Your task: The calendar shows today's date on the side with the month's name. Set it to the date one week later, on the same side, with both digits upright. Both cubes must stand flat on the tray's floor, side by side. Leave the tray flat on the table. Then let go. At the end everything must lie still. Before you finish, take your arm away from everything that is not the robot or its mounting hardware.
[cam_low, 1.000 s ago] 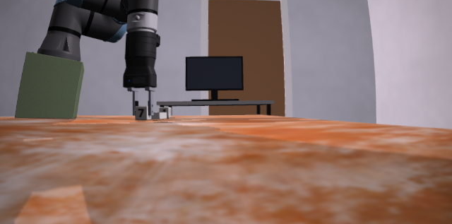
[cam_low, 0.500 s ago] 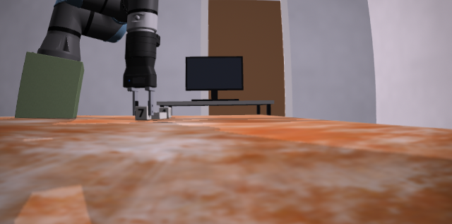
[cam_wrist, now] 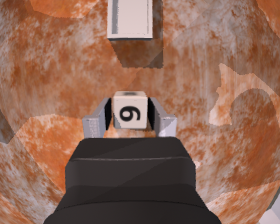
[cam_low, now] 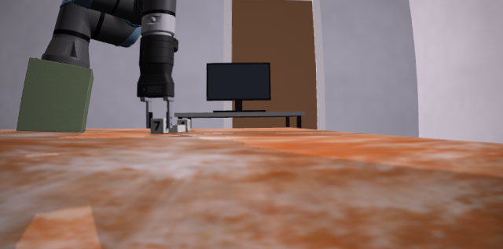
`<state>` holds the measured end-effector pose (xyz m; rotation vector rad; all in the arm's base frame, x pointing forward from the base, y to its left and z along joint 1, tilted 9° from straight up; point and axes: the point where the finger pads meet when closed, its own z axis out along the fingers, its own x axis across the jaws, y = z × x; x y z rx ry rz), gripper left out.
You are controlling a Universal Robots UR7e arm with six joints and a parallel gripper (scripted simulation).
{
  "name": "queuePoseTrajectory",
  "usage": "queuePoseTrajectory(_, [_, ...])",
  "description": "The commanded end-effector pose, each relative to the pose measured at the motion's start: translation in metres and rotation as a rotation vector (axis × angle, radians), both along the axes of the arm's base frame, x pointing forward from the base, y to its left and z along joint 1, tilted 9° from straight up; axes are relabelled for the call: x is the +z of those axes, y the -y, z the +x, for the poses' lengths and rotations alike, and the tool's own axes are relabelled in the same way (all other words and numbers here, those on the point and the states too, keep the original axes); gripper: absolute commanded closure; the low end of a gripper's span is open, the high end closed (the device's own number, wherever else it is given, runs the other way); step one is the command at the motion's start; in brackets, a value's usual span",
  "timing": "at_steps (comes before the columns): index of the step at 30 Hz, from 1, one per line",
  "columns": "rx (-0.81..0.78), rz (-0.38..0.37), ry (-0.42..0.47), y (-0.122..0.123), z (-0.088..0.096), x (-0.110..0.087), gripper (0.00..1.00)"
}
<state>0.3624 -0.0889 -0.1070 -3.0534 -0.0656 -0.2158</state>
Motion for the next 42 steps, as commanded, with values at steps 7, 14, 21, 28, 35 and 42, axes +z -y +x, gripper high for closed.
queuePoseTrajectory(7, [0.000,-0.001,0.001,0.000,0.000,0.000,0.10])
queuePoseTrajectory(14, [0.000,-0.001,0.001,0.000,0.000,0.000,0.10])
queuePoseTrajectory(21, [0.000,-0.001,0.001,0.000,0.000,0.003,0.10])
queuePoseTrajectory(28, [0.000,-0.001,0.001,0.001,-0.002,0.015,0.10])
queuePoseTrajectory(35, [0.000,-0.001,0.001,0.003,-0.004,0.029,0.10])
queuePoseTrajectory(42, [0.000,-0.001,0.001,0.005,-0.007,0.052,0.10])
